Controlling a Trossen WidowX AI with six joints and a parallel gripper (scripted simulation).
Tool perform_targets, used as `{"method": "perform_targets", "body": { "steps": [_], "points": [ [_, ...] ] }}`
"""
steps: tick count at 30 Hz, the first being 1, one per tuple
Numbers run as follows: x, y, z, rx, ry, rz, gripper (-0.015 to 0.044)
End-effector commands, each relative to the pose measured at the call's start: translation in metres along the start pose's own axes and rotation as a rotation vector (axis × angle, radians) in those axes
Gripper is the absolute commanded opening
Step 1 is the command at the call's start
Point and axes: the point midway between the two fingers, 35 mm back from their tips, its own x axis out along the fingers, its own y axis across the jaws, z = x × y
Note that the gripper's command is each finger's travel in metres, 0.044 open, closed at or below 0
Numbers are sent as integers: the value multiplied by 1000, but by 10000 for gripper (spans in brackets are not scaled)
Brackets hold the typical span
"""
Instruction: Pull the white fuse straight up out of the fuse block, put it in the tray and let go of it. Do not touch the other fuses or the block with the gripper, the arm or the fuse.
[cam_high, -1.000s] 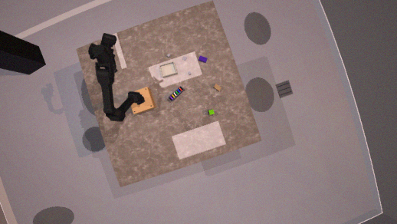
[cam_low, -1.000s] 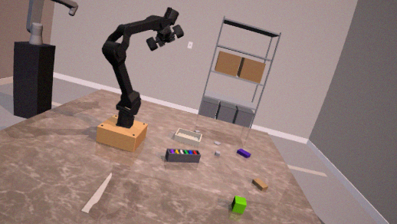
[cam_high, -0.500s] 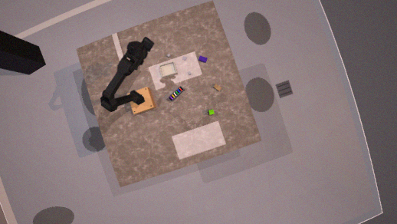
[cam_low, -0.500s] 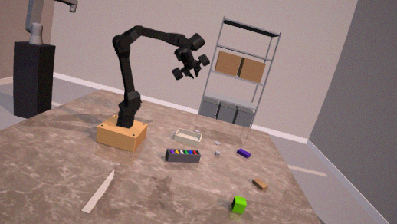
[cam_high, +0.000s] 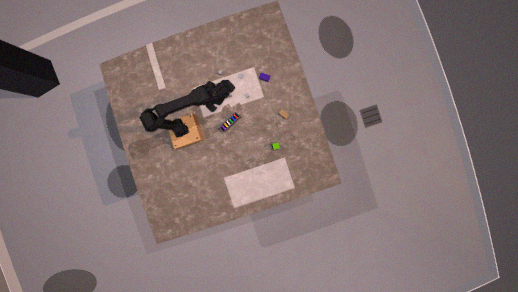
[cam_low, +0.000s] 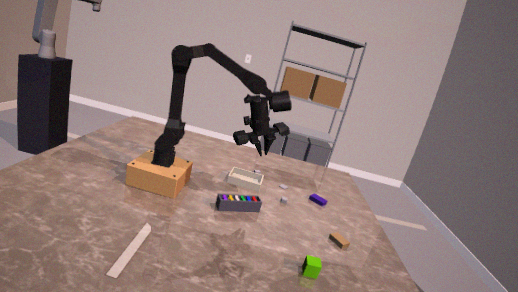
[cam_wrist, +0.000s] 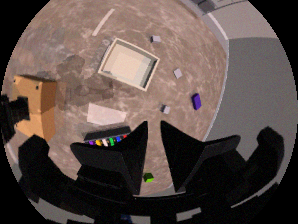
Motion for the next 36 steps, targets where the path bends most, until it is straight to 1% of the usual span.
{"method": "perform_targets", "body": {
  "steps": [1,5,9,19,36],
  "points": [
    [26,41,-50,25,56,165,74],
    [39,78,-83,16,67,289,74],
    [43,104,-102,-16,55,365,74],
    [45,106,-103,-18,53,369,74],
    [59,114,-104,-18,53,369,74]
  ]
}}
